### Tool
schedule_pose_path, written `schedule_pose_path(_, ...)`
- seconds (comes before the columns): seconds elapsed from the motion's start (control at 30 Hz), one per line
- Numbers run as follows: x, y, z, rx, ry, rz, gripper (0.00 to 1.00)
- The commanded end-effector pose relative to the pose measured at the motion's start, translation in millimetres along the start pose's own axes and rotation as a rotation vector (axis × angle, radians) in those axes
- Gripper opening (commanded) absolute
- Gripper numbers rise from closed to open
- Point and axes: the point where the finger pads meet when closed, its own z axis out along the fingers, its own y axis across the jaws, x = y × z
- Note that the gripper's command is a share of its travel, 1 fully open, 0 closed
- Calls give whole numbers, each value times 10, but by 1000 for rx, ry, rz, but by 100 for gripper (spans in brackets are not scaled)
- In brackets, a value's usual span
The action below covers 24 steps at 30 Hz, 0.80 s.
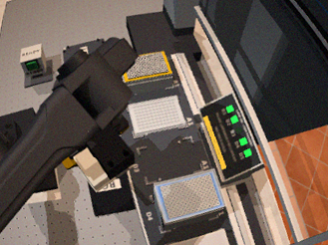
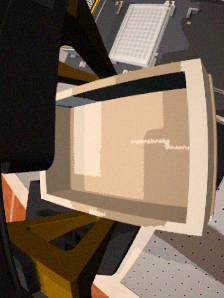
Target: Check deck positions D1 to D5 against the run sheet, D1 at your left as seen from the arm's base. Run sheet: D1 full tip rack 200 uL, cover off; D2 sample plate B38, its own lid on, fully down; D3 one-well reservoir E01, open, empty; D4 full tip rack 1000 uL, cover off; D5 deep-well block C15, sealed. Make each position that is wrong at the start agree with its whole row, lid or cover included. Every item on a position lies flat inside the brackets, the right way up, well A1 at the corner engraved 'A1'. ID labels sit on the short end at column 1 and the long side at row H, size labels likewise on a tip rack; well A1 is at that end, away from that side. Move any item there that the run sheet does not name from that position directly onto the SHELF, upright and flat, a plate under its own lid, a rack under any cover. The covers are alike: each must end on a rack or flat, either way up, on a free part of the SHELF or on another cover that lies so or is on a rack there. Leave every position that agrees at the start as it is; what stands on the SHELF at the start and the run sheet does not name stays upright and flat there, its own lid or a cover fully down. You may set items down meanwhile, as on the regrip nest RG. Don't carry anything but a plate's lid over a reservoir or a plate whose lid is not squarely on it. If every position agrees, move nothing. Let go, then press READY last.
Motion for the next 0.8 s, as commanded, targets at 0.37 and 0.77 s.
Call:
schedule_pose_path(0.37,-59,159,-97,-26,1,255,0)
schedule_pose_path(0.77,-97,148,-50,-19,5,303,0)
